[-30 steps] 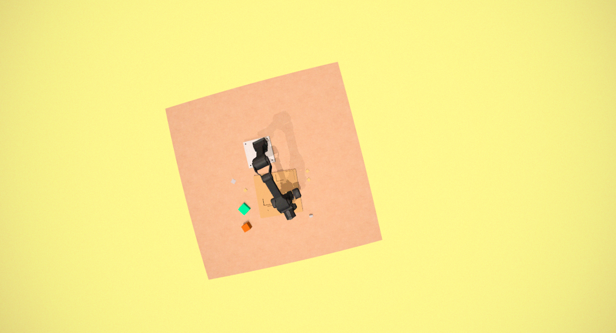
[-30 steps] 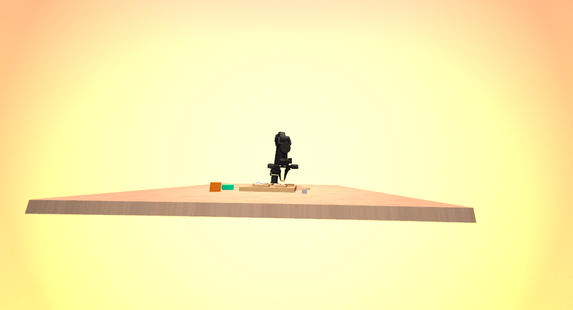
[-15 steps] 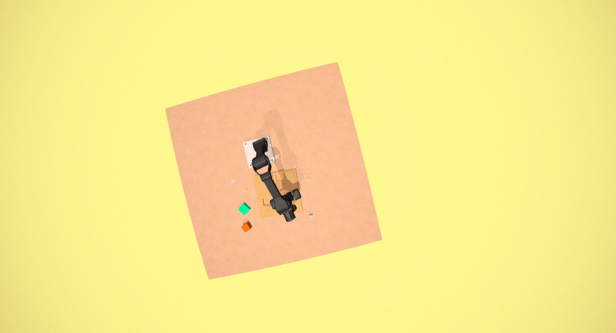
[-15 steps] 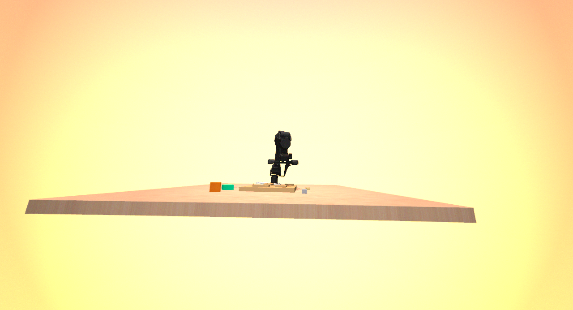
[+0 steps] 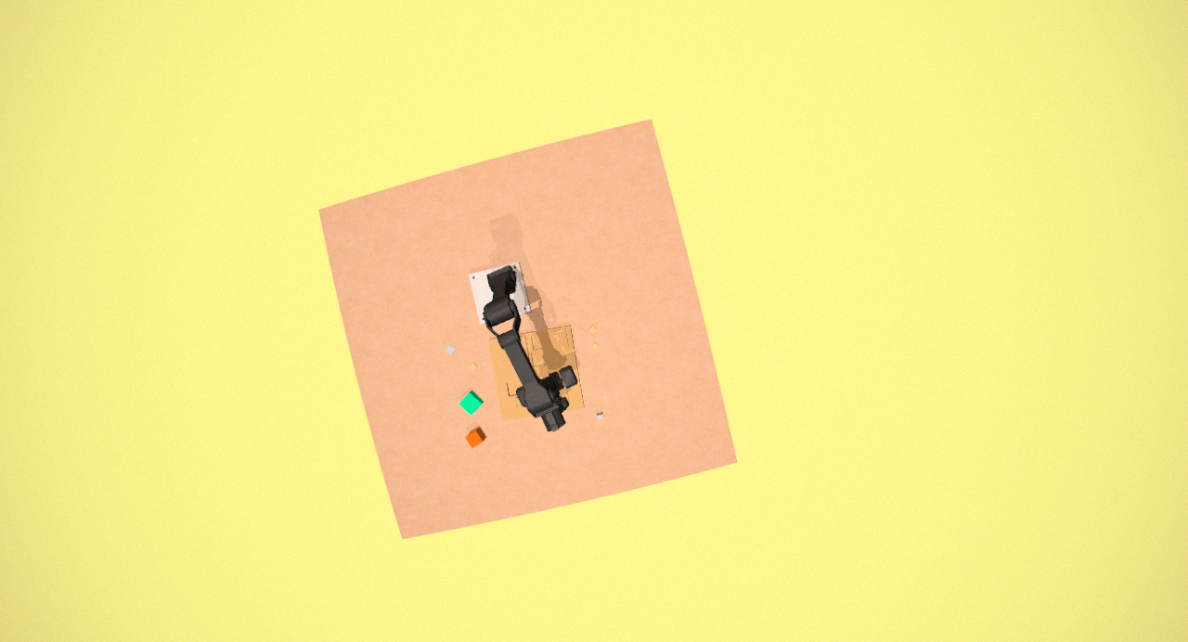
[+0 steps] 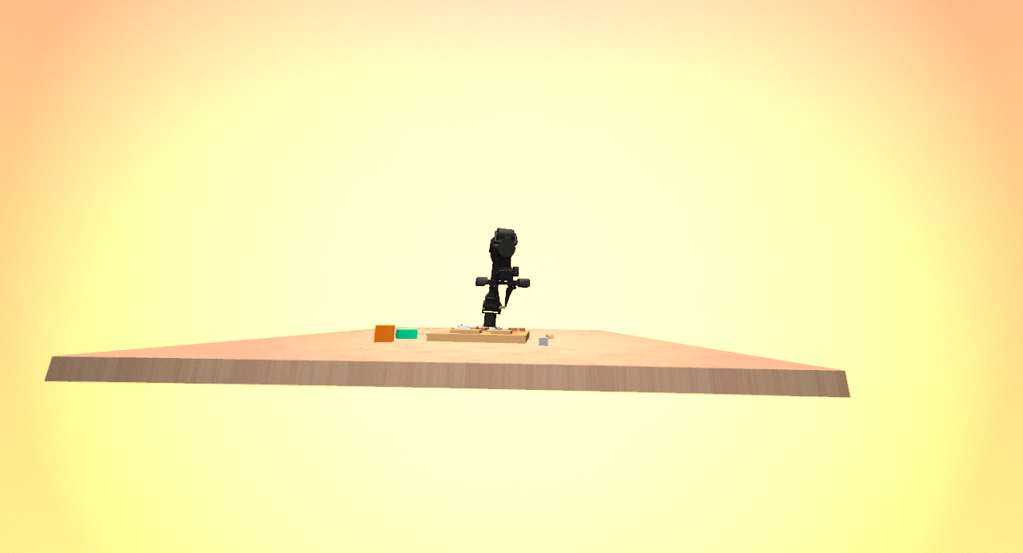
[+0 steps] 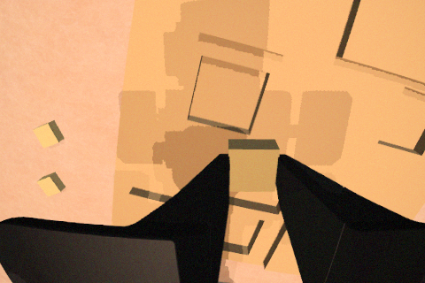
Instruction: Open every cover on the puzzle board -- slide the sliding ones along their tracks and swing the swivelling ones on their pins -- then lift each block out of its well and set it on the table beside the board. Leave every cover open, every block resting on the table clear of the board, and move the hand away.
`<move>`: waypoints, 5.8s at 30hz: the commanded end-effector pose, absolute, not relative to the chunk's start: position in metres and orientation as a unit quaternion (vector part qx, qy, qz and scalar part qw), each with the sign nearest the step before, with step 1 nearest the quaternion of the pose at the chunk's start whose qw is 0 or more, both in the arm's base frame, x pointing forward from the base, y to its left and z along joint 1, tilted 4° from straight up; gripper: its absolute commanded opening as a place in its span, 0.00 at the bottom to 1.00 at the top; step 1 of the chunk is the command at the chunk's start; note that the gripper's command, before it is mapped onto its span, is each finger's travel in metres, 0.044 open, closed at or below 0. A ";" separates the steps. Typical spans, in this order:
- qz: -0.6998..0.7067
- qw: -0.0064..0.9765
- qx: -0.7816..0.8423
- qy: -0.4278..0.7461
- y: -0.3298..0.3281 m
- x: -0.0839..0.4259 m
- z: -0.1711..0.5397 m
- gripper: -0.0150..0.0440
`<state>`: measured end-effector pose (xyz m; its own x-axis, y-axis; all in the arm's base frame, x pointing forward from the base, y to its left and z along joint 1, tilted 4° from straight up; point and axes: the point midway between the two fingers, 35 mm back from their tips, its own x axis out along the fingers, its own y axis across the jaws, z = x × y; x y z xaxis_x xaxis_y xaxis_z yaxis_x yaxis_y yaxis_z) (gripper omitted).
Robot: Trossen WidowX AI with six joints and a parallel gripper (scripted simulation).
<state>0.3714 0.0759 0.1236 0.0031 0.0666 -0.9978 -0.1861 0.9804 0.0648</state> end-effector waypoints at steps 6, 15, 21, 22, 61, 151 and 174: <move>0.087 0.711 -0.042 0.696 0.039 0.369 0.127 0.39; 0.085 0.711 -0.044 0.696 0.004 0.362 0.126 0.39; 0.084 0.711 -0.045 0.697 -0.019 0.356 0.125 0.39; 0.084 0.711 -0.045 0.697 -0.023 0.355 0.125 0.39; 0.080 0.707 -0.049 0.700 -0.153 0.275 0.116 0.39; 0.081 0.705 -0.048 0.703 -0.192 0.215 0.002 0.39; 0.081 0.707 -0.051 0.700 -0.195 0.218 0.019 1.00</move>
